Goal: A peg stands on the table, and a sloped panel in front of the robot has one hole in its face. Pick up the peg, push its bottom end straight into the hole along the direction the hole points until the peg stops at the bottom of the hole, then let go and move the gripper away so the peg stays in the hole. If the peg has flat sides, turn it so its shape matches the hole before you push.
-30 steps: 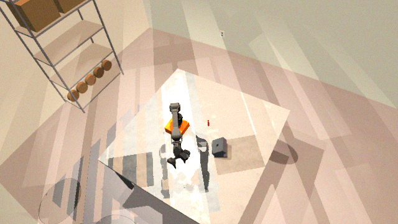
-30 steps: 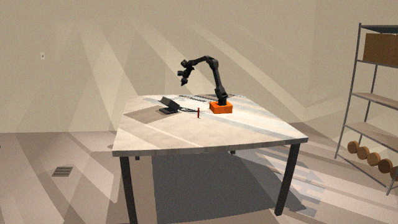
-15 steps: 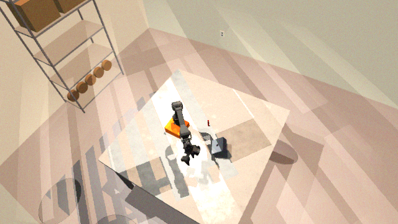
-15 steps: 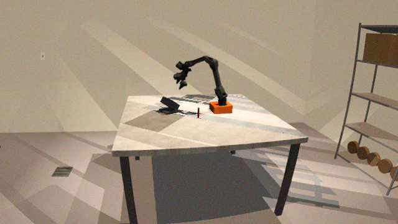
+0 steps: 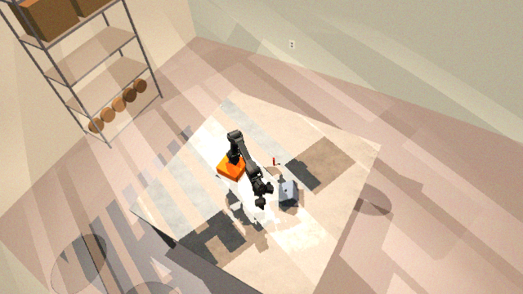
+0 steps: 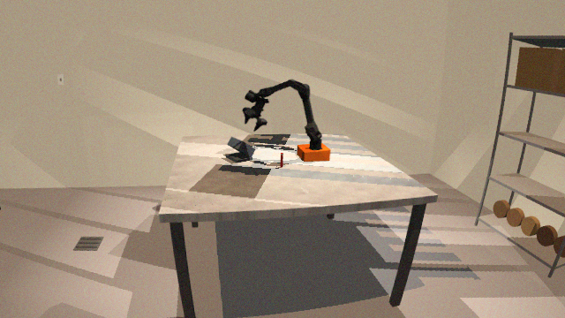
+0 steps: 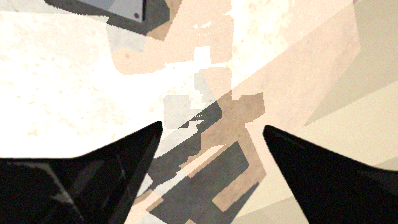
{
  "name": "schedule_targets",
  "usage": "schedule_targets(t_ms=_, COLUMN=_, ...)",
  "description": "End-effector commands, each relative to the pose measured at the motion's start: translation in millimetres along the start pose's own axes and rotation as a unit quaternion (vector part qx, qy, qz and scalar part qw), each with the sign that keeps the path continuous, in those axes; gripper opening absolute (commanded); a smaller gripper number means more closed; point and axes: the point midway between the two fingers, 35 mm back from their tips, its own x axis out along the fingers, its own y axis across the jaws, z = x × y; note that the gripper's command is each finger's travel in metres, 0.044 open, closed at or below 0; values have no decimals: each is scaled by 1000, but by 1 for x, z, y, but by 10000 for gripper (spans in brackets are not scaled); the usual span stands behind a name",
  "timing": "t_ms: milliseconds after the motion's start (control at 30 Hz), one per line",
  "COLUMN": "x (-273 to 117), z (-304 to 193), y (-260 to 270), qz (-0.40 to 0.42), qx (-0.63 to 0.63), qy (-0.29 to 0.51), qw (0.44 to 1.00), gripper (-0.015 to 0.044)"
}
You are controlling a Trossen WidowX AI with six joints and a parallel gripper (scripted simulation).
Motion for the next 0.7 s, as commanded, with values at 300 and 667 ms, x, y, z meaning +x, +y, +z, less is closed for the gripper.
schedule_targets(t_ms=300, x=-6, z=51, y=51, qz=38, qx=-183, qy=-24, qw=982, gripper=440)
schedule_targets(t_ms=667, x=-12, z=83, y=97, qz=68, qx=-323, qy=-48, qw=943, gripper=440)
